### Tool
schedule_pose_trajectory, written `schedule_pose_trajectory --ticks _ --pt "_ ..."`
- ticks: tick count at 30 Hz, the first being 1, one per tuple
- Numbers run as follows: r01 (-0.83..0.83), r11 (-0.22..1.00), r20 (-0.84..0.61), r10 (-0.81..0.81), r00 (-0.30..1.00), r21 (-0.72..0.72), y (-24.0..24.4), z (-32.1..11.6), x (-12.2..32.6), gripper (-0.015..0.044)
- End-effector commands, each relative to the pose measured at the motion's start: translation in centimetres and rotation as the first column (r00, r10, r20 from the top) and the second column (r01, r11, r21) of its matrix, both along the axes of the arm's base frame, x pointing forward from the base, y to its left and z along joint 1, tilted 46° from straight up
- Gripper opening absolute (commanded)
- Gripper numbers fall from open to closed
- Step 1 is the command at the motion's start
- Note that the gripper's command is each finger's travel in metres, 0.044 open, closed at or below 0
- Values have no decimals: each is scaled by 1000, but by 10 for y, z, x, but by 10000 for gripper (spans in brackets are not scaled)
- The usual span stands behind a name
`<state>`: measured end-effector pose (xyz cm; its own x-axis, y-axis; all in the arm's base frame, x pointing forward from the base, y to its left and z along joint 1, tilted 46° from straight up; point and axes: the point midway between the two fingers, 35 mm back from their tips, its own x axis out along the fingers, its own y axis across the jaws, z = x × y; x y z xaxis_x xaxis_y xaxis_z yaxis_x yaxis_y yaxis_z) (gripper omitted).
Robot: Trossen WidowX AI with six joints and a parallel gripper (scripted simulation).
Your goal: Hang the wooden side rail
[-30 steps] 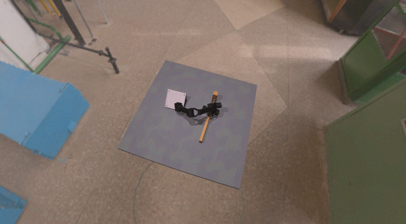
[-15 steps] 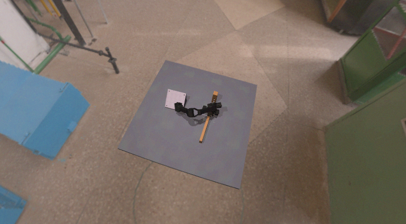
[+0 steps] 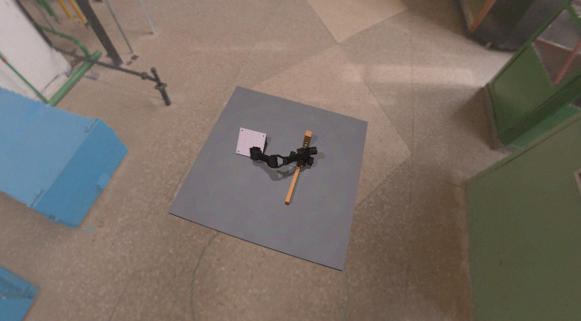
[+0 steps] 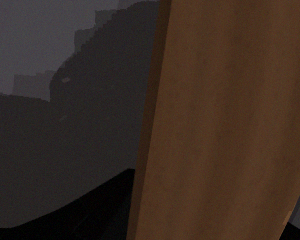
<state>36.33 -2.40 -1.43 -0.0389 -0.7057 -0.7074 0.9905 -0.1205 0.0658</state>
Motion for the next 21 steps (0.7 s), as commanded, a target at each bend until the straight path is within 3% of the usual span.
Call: schedule_pose_trajectory --ticks 1,21 --pt "-4 1000 -1 4 1000 -3 2 1 0 0" --pt "-4 1000 -1 4 1000 -3 4 4 0 0"
